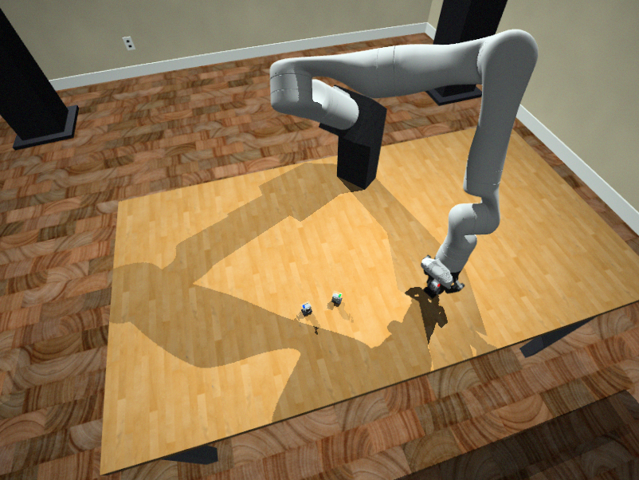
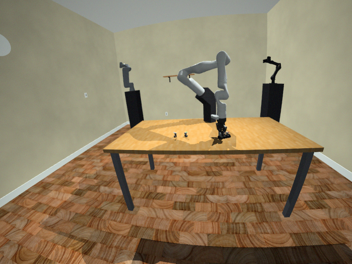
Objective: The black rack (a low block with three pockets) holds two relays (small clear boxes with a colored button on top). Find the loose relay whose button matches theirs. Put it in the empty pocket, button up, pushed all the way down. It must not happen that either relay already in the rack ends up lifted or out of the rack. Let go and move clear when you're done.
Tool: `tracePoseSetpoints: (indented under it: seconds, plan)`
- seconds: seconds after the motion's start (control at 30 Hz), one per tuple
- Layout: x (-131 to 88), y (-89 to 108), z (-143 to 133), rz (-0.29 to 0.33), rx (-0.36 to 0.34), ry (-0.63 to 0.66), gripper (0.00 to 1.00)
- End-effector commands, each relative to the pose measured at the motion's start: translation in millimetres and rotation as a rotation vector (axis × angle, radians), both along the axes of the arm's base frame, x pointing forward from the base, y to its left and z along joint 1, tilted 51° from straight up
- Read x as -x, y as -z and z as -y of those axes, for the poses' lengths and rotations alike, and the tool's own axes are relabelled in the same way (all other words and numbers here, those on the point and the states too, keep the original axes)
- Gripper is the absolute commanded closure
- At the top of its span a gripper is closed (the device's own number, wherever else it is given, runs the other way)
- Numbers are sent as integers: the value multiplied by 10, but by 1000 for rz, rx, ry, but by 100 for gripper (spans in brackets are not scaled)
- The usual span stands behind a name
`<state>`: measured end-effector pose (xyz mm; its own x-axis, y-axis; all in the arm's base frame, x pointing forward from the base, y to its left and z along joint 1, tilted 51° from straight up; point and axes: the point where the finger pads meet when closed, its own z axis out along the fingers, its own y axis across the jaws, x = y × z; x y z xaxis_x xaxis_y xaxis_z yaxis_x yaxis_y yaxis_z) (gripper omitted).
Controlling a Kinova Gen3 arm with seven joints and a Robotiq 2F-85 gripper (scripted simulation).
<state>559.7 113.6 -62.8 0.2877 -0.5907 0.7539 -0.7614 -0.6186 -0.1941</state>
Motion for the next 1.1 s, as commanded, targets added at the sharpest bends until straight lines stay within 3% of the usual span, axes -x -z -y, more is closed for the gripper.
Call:
tracePoseSetpoints:
  seconds: [0.0, 0.87, 0.9, 1.07]
  plan:
    - [-1, -5, -11, 1, -1, -1, 100]
    - [-1, -5, -11, 1, -1, -1, 100]
    - [-1, -5, -11, 1, -1, -1, 47]
    - [-1, -5, -11, 1, -1, -1, 47]
